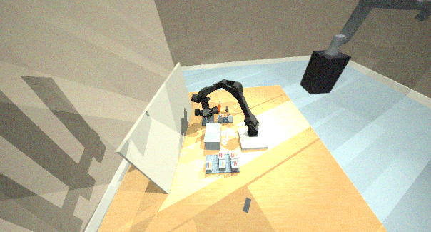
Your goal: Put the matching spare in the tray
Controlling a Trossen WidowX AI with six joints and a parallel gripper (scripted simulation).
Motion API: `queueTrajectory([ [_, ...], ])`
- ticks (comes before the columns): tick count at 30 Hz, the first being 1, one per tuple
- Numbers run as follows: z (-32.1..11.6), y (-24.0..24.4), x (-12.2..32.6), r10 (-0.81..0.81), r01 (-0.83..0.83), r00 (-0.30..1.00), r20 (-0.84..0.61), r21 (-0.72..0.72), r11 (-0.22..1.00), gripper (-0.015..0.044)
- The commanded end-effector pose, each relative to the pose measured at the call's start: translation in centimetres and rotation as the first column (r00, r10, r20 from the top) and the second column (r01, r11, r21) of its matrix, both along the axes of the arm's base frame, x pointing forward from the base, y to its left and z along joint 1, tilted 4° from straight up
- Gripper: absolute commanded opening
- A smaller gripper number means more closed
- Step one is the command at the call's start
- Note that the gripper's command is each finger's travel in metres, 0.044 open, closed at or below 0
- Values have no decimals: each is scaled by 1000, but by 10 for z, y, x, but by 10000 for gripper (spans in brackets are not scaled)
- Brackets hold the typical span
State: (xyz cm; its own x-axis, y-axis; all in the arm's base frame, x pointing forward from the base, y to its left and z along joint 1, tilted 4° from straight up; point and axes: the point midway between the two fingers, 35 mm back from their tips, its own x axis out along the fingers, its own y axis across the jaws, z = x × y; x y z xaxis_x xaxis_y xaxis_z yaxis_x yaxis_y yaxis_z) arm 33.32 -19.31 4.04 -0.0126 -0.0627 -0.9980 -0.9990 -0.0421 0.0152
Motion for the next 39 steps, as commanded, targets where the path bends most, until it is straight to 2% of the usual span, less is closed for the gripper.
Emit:
queueTrajectory([
  [1, 0, 0, 0, 0, 0, 1000, 0, 0, 1000, 315],
  [6, 0, 0, 0, 0, 0, 1000, 0, 0, 1000, 440],
  [8, 10, 0, 2, 0, 0, 1000, -1, 0, 1000, 440],
  [15, 104, 6, 1, 4, -4, 1000, -2, -4, 1000, 440],
  [39, 105, 6, 3, 9, -9, 1000, 17, -9, 1000, 440],
])
